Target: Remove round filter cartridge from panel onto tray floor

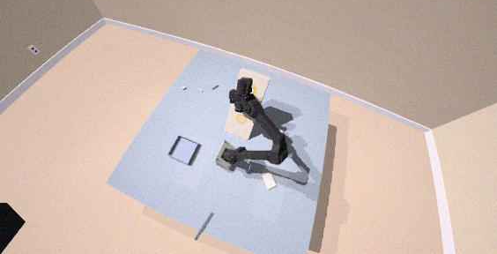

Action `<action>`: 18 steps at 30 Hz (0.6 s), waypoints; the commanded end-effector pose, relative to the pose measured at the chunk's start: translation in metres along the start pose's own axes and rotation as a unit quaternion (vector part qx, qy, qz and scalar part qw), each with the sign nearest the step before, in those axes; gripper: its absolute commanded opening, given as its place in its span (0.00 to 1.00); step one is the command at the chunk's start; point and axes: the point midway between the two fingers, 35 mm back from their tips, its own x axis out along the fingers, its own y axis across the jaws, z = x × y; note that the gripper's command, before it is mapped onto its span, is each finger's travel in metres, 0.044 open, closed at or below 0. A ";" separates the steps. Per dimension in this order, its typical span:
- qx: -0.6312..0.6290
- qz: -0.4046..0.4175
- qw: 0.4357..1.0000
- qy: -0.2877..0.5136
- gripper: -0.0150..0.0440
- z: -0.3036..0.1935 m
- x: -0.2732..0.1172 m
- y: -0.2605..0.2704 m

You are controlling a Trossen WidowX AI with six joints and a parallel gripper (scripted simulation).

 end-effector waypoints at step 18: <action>-0.003 -0.002 1.000 0.001 0.40 -0.001 0.028 0.002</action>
